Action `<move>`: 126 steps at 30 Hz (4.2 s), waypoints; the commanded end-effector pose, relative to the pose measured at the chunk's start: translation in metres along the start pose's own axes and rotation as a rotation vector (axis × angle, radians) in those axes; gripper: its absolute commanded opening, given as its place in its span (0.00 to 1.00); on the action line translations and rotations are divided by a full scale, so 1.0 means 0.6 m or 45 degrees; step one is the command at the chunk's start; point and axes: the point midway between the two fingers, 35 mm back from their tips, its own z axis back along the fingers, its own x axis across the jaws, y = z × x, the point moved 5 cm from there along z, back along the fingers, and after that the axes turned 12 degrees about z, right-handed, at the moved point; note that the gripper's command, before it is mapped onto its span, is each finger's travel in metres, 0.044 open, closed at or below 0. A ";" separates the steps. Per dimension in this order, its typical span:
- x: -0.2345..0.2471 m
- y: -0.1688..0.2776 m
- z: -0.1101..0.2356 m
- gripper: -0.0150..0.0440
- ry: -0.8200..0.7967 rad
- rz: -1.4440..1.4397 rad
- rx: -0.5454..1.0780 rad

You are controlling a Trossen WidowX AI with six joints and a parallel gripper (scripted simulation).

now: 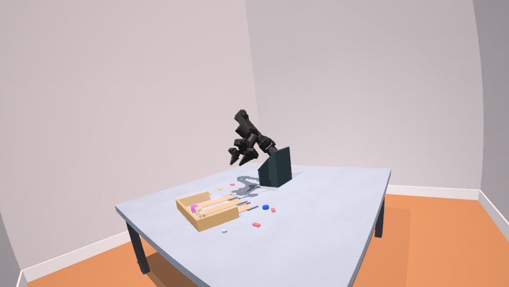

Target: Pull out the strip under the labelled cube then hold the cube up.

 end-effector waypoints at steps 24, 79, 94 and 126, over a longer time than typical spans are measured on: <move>0.007 0.000 -0.223 0.25 -0.129 -0.220 1.135; 0.033 0.091 -0.292 0.25 -0.126 -0.218 1.135; 0.033 0.092 -0.292 0.25 -0.126 -0.218 1.135; 0.034 0.095 -0.295 0.25 -0.126 -0.218 1.136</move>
